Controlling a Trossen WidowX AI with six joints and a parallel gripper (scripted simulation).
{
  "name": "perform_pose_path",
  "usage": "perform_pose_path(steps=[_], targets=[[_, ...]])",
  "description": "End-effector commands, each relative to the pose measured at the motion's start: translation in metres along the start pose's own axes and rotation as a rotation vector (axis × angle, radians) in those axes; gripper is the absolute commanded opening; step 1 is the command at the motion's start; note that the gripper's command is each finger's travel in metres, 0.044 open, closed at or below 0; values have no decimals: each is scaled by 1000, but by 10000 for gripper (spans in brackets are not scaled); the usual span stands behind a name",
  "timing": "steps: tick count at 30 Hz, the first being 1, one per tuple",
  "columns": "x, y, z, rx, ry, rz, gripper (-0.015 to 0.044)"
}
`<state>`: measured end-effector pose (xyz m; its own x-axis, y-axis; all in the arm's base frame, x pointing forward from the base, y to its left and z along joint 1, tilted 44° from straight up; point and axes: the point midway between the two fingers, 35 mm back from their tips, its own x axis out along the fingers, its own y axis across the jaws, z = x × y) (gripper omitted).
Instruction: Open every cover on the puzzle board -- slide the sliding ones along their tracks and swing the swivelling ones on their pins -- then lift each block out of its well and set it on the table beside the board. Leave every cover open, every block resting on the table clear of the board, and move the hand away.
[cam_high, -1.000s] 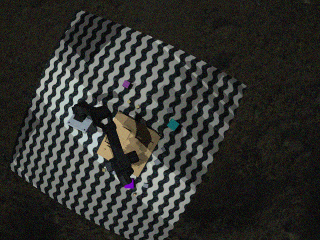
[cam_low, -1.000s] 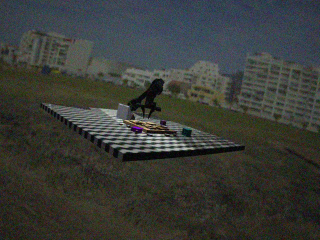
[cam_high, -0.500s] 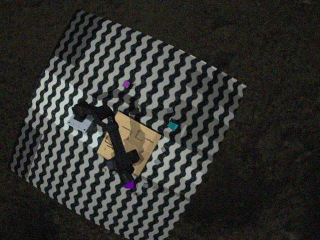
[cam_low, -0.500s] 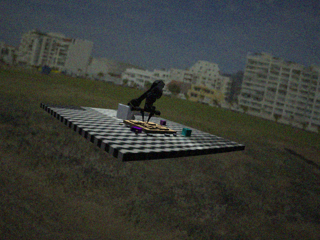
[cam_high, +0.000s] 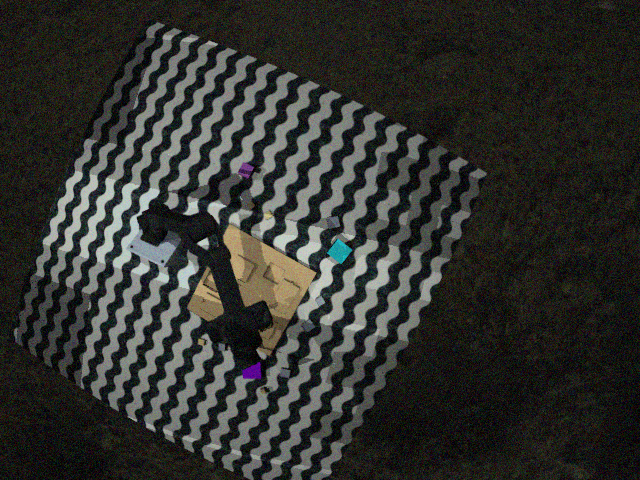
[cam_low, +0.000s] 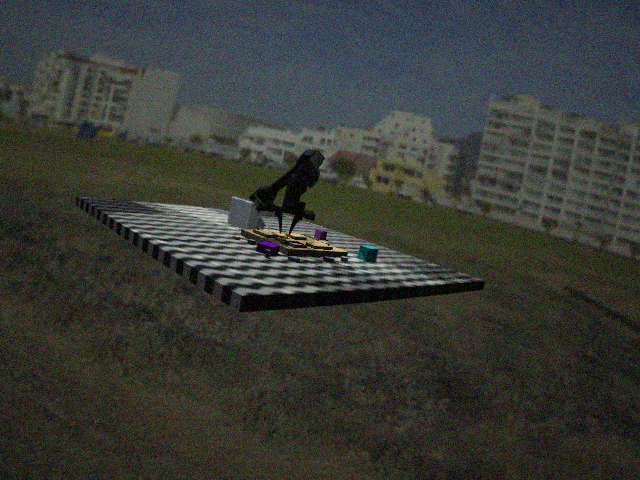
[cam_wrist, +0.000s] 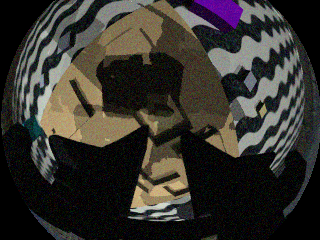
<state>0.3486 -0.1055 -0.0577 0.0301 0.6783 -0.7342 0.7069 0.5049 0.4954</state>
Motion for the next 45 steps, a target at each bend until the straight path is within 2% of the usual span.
perform_pose_path(steps=[1,45], targets=[[2,0,-1,5,5,2,144],[23,0,-1,5,5,3,144]])
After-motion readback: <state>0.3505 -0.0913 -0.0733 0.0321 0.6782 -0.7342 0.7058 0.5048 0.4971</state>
